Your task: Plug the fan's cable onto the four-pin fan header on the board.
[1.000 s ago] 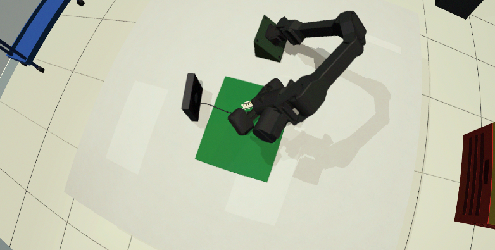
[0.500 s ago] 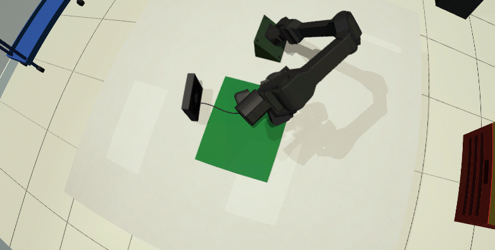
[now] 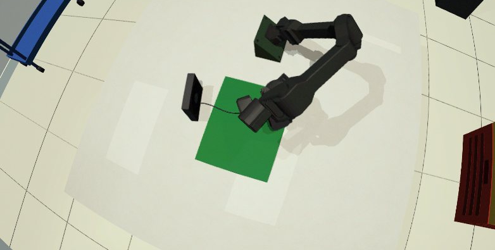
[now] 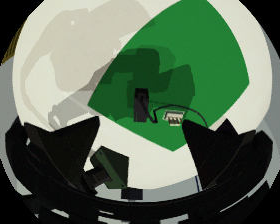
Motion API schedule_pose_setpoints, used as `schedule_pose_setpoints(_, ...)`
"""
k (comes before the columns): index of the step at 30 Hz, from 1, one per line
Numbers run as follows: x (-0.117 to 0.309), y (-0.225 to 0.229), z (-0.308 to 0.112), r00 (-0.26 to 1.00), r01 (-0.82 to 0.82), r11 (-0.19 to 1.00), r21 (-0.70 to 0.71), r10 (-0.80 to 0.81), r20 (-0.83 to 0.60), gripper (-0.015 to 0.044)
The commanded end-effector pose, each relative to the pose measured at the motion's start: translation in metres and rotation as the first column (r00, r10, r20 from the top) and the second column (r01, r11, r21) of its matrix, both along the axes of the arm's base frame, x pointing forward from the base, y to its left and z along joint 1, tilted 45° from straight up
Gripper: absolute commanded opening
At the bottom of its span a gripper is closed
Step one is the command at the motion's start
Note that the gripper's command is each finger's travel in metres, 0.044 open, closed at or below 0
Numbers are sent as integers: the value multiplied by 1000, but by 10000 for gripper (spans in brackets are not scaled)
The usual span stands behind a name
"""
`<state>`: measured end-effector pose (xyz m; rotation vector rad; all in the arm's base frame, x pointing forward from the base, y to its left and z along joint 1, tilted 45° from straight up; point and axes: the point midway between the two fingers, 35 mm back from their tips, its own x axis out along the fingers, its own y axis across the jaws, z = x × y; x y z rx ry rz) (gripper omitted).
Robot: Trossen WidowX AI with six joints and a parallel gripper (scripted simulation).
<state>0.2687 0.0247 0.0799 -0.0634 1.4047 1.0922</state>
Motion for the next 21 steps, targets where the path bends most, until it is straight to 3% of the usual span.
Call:
schedule_pose_setpoints(1, -1, 5, -6, 1000, 8, 1000, 4, -8, -7, 440)
schedule_pose_setpoints(21, -2, 27, -28, 1000, 8, 1000, 6, -8, -6, 440)
